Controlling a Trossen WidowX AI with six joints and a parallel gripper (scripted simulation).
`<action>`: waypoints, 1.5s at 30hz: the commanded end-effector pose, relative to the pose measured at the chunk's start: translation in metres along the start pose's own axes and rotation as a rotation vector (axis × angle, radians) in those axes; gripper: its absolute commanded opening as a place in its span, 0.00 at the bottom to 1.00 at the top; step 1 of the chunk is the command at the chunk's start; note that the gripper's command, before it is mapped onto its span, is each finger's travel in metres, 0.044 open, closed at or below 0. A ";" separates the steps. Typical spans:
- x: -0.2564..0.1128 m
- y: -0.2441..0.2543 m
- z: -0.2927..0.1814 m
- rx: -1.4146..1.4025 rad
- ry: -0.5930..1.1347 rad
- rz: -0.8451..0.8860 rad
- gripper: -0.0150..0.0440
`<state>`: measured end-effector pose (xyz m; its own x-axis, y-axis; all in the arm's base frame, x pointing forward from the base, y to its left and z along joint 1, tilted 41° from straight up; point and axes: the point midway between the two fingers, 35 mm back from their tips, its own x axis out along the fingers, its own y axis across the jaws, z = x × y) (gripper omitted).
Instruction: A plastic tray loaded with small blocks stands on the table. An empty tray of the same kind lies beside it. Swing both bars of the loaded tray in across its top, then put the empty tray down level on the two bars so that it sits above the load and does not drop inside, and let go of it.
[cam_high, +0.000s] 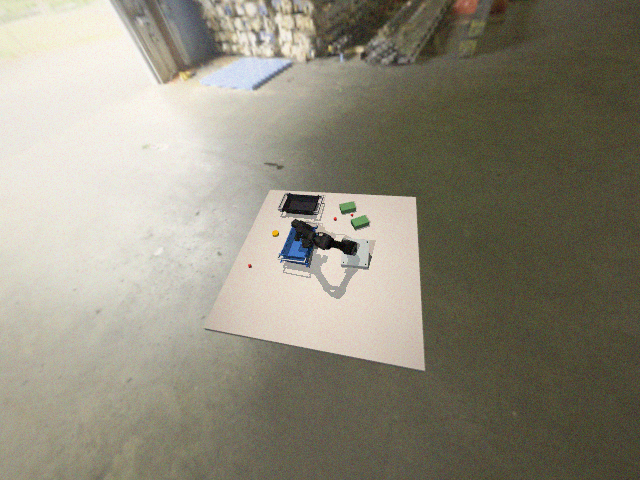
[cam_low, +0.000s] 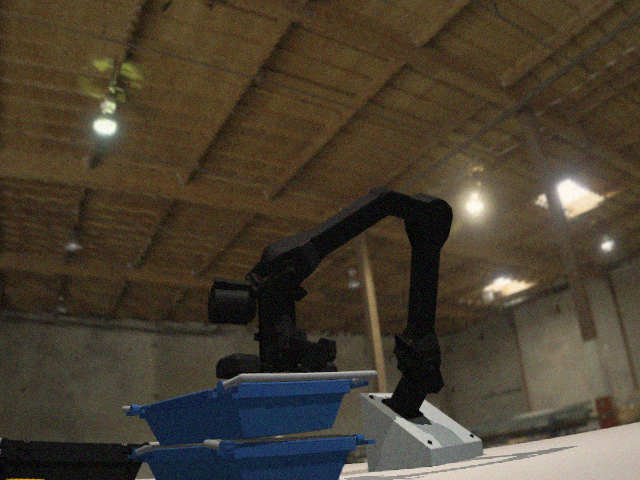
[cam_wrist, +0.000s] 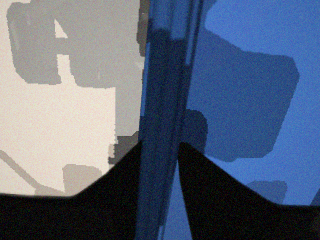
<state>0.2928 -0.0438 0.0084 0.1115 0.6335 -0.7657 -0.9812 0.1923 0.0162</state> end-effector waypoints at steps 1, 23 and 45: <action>0.004 0.004 0.001 0.008 -0.001 0.020 0.25; 0.004 0.004 0.001 0.008 -0.001 0.020 0.25; 0.004 0.004 0.001 0.008 -0.001 0.020 0.43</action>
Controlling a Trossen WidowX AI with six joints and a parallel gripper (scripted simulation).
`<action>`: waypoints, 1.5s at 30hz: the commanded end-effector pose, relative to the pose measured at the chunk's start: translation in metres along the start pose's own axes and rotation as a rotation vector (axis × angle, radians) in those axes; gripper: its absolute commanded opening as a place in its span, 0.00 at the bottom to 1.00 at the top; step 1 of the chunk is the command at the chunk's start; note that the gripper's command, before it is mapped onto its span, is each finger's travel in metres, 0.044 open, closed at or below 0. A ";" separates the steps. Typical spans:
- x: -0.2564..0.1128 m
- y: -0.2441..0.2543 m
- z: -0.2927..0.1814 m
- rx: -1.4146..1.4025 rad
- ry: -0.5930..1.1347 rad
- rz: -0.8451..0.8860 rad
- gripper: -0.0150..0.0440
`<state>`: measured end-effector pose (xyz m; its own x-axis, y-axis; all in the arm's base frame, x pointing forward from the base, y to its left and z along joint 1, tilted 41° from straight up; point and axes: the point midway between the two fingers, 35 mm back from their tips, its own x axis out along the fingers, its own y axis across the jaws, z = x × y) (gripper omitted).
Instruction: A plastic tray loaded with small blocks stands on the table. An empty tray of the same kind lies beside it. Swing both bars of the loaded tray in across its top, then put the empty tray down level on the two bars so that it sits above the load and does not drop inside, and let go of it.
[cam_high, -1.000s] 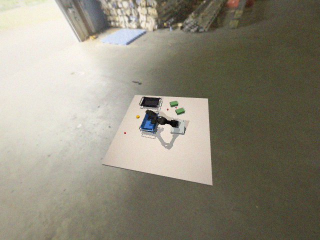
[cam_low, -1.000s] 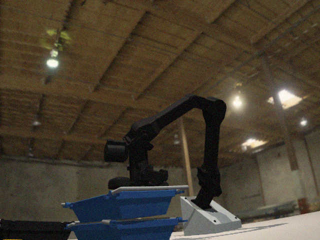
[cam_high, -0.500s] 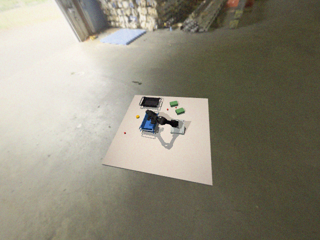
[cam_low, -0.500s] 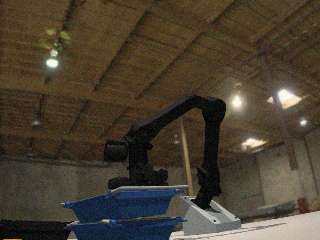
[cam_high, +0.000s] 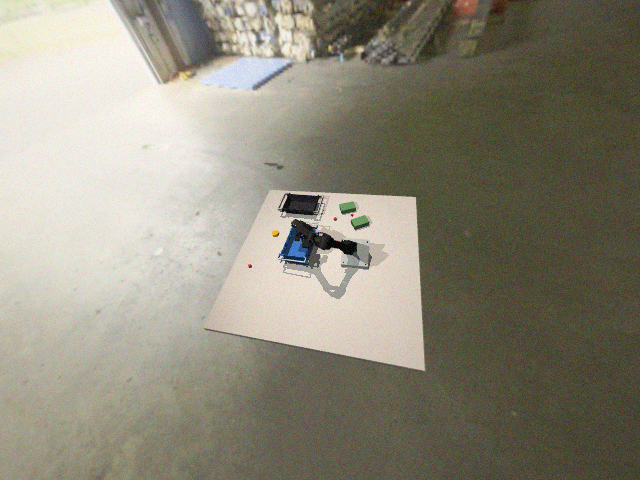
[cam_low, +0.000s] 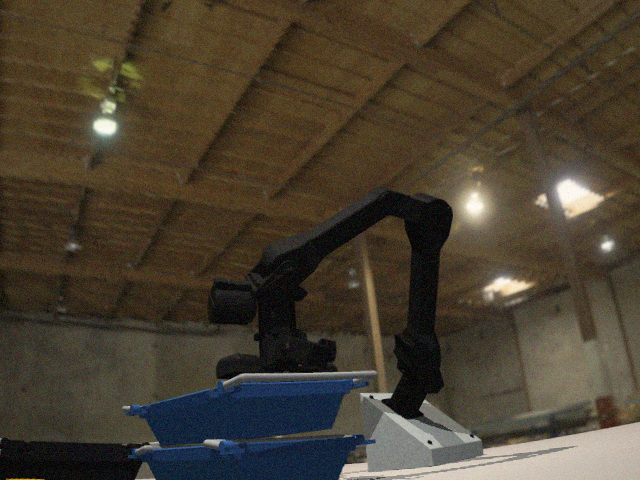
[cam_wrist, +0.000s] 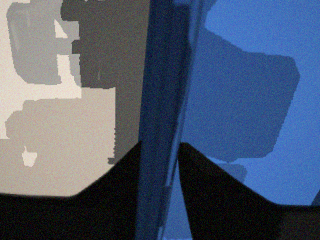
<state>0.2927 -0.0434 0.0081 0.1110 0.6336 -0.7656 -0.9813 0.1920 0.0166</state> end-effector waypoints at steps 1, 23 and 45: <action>0.004 0.004 0.001 0.008 -0.001 0.019 0.45; 0.004 0.004 0.001 0.008 -0.001 0.019 1.00; -0.078 -0.003 -0.001 0.008 0.005 0.018 1.00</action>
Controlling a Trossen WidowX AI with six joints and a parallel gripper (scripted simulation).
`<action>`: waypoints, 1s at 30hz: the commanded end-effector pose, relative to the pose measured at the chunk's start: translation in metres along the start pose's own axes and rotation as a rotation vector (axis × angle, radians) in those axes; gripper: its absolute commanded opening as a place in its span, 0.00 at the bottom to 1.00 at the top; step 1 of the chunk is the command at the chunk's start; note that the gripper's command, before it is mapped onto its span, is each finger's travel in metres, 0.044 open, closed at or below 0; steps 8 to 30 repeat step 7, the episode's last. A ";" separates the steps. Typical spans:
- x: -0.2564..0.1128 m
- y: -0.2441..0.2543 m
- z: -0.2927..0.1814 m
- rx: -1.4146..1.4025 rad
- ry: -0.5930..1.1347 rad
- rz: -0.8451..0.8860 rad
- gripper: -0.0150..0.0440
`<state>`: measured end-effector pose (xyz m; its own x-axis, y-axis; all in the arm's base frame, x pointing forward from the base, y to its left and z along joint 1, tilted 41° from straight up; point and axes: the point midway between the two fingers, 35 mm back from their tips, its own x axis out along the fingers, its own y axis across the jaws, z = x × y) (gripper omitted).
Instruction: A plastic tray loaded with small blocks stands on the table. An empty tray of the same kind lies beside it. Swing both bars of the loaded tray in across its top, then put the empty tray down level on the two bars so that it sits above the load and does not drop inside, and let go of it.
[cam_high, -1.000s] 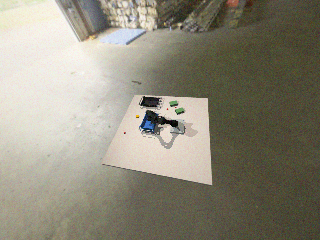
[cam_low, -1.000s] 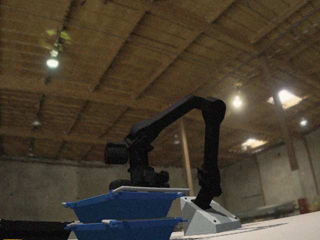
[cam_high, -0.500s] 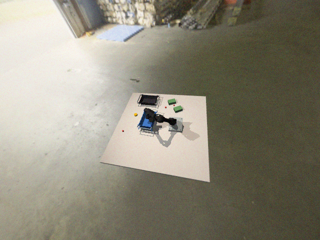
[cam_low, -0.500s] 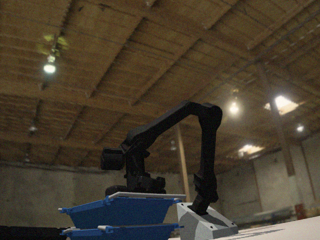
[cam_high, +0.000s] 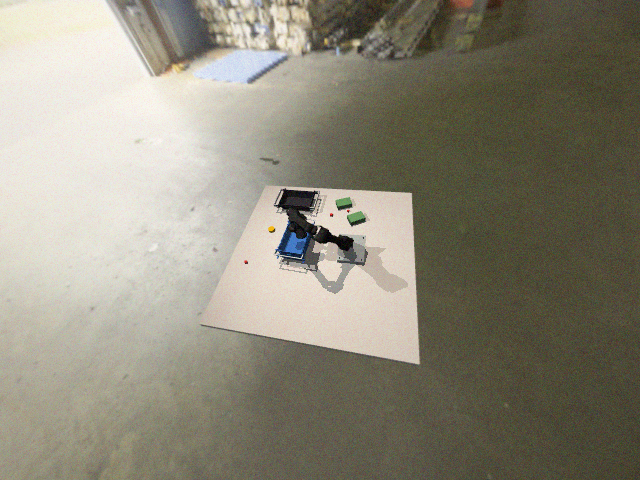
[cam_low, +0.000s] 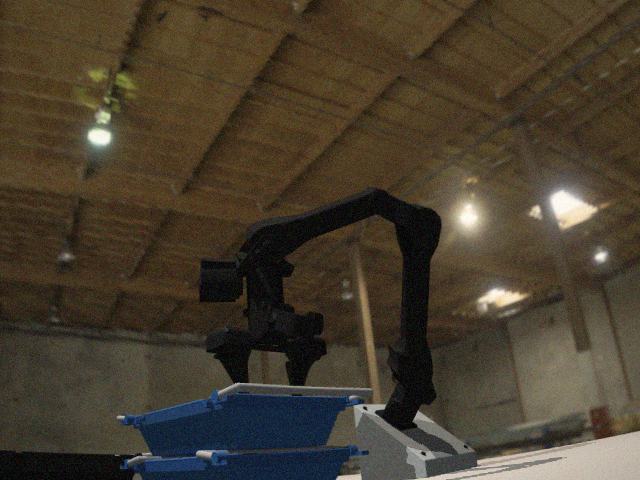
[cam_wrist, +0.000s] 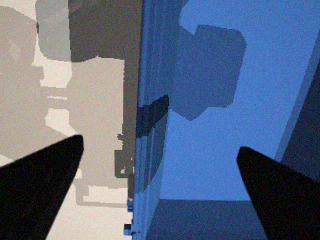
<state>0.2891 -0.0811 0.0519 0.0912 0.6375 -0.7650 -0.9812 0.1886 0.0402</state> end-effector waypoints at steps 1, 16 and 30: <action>-0.026 0.001 0.000 -0.005 0.005 -0.001 1.00; -0.048 0.005 0.001 -0.004 0.003 0.000 1.00; -0.048 0.005 0.001 -0.004 0.003 0.000 1.00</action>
